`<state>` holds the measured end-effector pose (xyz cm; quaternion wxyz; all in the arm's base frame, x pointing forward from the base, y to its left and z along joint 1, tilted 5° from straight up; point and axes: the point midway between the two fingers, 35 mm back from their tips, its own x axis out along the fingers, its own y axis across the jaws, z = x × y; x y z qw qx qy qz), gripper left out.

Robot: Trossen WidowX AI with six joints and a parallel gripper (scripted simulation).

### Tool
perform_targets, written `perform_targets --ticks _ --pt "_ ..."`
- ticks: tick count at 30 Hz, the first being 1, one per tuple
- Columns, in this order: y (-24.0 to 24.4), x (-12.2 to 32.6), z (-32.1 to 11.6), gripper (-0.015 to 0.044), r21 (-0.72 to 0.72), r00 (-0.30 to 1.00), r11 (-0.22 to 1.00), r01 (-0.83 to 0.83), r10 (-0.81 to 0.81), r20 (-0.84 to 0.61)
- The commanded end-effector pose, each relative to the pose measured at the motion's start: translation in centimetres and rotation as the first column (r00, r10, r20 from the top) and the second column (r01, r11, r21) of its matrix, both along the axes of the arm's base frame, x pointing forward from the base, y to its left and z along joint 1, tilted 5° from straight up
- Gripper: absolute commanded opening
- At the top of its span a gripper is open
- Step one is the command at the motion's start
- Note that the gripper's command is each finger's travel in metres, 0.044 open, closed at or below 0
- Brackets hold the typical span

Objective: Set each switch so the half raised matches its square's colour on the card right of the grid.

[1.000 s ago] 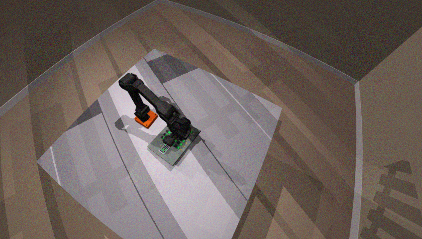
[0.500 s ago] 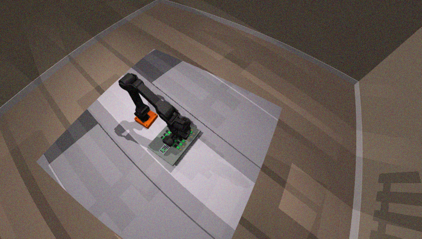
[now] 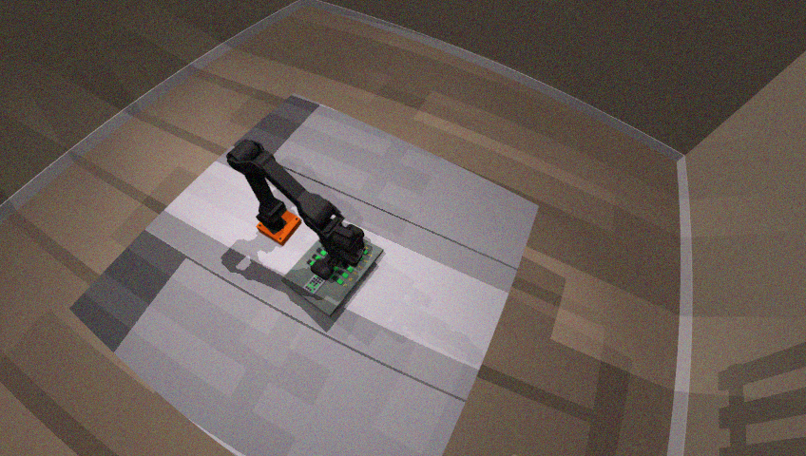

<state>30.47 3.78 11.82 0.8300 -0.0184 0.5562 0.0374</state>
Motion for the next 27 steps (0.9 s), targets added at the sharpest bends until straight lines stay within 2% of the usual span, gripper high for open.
perform_targets --ticks 1,27 --pt "-0.08 0.02 -0.17 0.0000 -0.003 1.000 1.000 0.006 -0.006 -0.002" --pt "-0.07 0.14 -0.49 0.0000 -0.003 1.000 1.000 0.006 -0.006 -0.002"
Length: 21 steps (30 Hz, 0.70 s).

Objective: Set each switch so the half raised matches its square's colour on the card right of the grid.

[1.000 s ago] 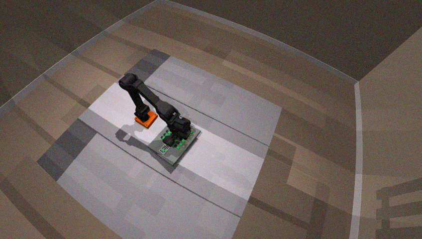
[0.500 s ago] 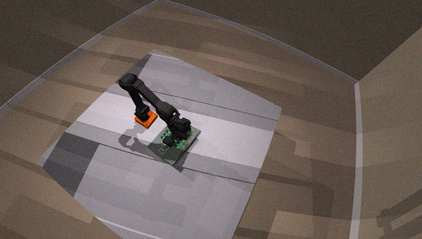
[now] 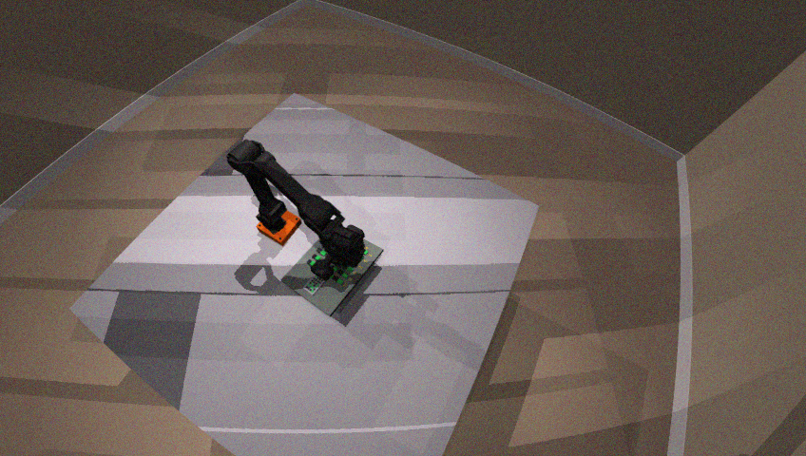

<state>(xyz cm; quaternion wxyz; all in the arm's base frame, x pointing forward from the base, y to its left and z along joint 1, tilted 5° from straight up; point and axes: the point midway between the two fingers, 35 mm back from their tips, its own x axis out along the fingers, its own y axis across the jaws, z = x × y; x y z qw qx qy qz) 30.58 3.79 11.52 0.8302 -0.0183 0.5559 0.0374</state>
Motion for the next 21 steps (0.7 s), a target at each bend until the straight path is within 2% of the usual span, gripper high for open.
perform_targets --ticks 1,8,14,21 --pt "-0.1 0.0 -0.2 0.0000 -0.003 1.000 1.000 0.006 -0.006 -0.003" --pt "-0.1 0.1 -0.3 0.0000 -0.003 1.000 1.000 0.006 -0.006 -0.003" --pt "-0.3 -2.0 5.7 0.0000 -0.005 1.000 1.000 0.005 -0.005 -0.029" --pt "-0.5 -2.1 5.9 0.0000 -0.006 1.000 1.000 0.005 -0.005 -0.030"
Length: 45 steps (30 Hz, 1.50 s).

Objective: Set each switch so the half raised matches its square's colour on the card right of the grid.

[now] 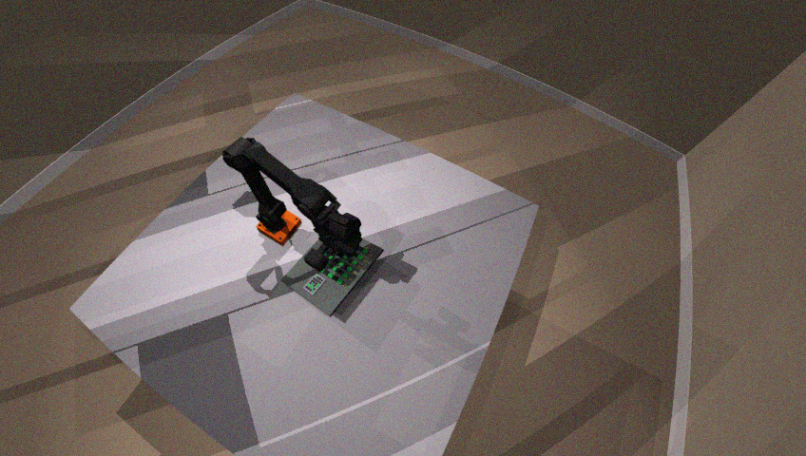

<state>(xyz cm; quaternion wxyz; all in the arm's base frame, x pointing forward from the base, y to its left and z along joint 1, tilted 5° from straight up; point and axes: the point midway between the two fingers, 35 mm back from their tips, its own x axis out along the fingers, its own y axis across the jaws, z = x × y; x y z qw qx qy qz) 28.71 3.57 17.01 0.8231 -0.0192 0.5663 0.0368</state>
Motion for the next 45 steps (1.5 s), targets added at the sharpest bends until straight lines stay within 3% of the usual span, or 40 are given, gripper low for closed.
perform_targets --ticks 1,7,15,45 --pt "-0.7 -0.2 0.4 0.0000 -0.003 1.000 1.000 0.005 -0.005 -0.006" --pt "-5.2 0.1 0.4 0.0000 -0.009 1.000 1.000 0.005 -0.005 -0.005" --pt "-5.1 1.2 -2.9 0.0000 -0.006 1.000 1.000 0.006 -0.006 0.022" --pt "-5.0 2.1 -5.2 0.0000 -0.006 1.000 1.000 0.006 -0.006 0.022"
